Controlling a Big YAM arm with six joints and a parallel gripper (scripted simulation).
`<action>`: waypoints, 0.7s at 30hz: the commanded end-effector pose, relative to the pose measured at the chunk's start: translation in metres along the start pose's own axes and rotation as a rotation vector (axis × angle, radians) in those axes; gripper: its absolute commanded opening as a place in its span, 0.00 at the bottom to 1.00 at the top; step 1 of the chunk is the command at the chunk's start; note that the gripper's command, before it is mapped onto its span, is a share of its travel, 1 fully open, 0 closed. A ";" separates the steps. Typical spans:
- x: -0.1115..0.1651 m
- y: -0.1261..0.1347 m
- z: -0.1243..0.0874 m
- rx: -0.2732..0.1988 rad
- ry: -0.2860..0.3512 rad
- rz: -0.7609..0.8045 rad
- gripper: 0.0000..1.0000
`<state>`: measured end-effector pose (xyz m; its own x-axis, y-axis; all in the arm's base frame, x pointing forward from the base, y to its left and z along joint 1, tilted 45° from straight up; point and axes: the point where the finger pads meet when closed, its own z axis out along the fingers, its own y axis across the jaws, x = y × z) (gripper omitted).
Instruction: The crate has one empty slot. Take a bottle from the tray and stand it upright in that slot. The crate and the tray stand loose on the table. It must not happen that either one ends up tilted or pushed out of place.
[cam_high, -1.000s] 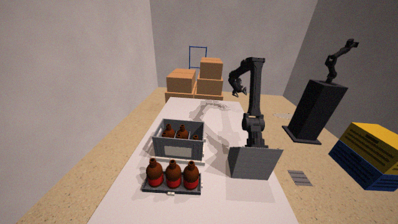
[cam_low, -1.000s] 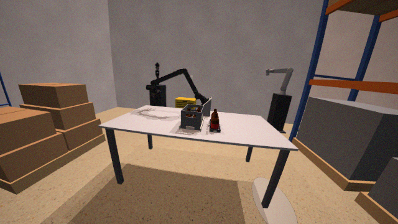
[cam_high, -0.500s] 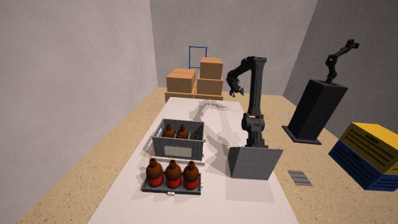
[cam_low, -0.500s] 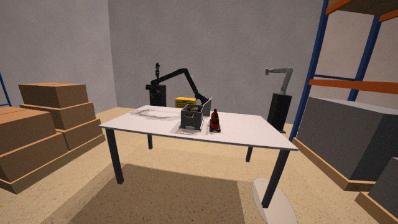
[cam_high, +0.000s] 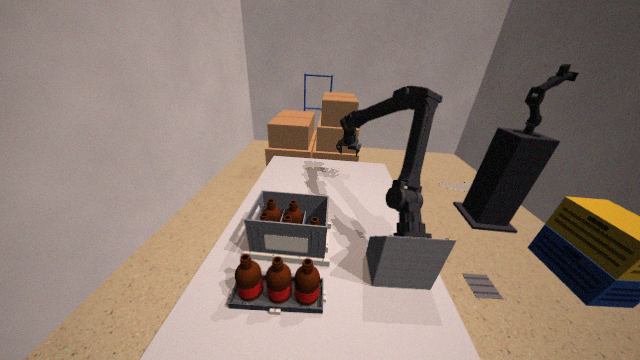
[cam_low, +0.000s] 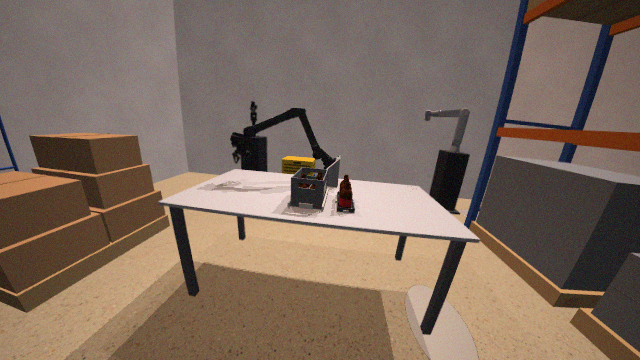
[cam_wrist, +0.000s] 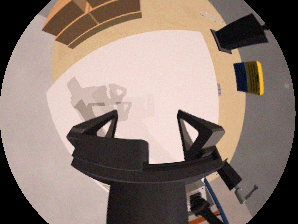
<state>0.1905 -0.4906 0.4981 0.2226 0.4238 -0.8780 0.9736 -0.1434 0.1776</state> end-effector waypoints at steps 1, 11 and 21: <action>0.012 0.060 -0.032 -0.172 -0.041 -0.091 1.00; 0.094 0.186 -0.140 -0.650 -0.068 -0.262 1.00; 0.190 0.255 -0.293 -1.152 -0.125 -0.415 1.00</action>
<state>0.4786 -0.2332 0.4891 -0.0728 0.2557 -0.9640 0.5712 0.8030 0.1699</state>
